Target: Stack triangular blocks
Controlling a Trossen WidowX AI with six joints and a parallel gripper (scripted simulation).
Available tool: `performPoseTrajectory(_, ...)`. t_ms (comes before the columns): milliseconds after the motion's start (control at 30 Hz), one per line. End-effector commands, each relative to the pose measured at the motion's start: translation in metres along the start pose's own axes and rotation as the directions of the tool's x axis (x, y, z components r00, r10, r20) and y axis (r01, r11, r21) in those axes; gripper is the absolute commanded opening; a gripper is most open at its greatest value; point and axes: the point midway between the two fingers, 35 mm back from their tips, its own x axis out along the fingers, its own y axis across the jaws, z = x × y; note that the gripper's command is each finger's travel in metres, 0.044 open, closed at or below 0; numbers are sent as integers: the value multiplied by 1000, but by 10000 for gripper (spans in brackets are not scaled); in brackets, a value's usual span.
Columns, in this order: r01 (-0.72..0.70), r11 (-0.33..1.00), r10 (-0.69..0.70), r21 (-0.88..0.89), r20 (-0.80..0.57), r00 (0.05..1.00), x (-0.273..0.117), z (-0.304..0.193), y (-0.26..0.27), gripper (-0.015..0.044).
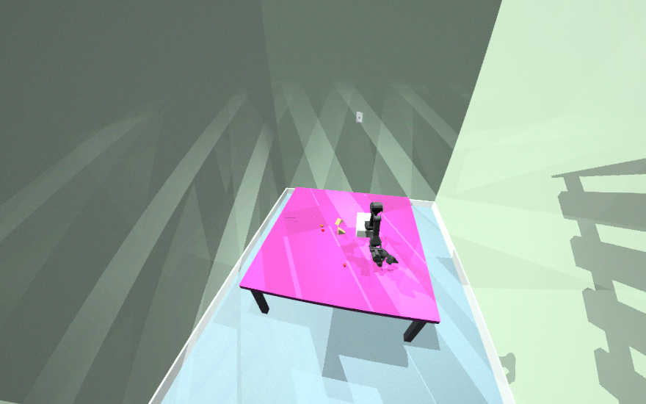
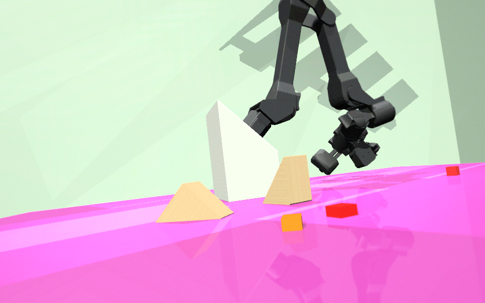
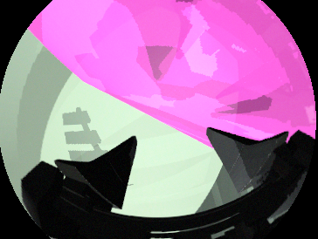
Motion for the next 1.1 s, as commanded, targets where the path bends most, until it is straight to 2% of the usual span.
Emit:
performPoseTrajectory(0,-3,999,12,-41,231,973,-36,52,19,440)
performPoseTrajectory(133,14,998,16,-69,428,904,-79,91,33,440)
performPoseTrajectory(300,59,996,3,-74,643,766,-143,130,45,440)
performPoseTrajectory(400,110,990,-14,-87,717,697,-172,145,41,440)
performPoseTrajectory(633,125,991,-111,52,839,533,-247,180,13,440)
performPoseTrajectory(767,-2,985,-154,171,891,427,-283,175,0,440)
performPoseTrajectory(1067,-226,846,-399,482,855,331,-377,175,-101,440)
